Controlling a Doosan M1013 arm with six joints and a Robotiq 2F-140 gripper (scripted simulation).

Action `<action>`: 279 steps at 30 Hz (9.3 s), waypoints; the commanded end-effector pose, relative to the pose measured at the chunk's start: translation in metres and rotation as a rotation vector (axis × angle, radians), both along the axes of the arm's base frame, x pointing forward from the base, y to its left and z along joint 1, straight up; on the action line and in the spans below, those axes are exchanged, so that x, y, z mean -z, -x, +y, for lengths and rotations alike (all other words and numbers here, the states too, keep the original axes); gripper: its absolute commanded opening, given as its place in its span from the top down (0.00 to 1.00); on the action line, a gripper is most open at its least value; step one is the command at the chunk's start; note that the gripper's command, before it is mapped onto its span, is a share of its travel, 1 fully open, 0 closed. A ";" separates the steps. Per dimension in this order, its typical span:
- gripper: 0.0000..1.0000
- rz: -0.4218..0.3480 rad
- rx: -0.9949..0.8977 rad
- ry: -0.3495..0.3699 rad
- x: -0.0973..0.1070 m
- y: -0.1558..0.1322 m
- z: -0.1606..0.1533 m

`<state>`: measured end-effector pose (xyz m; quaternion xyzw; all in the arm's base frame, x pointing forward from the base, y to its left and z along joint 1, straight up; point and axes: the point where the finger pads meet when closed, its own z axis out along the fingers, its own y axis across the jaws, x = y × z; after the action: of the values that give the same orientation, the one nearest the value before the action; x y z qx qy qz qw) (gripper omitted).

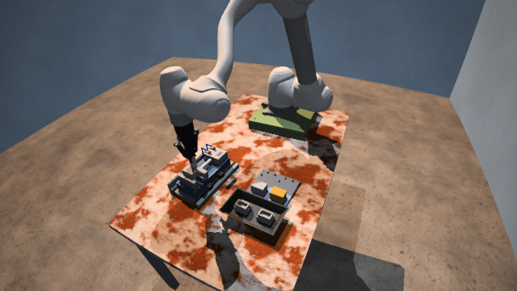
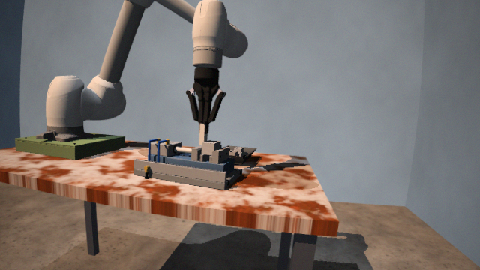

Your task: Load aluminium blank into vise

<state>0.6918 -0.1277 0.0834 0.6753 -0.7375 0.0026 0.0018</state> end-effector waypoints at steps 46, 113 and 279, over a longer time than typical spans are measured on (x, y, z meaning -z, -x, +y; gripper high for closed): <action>1.00 0.004 0.001 0.000 0.002 -0.001 -0.002; 1.00 0.004 0.001 0.000 -0.070 0.012 0.000; 1.00 0.013 -1.570 -0.002 -0.029 -0.024 -0.046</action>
<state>0.7188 -0.1712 0.1229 0.9990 -0.0438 0.0038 0.0039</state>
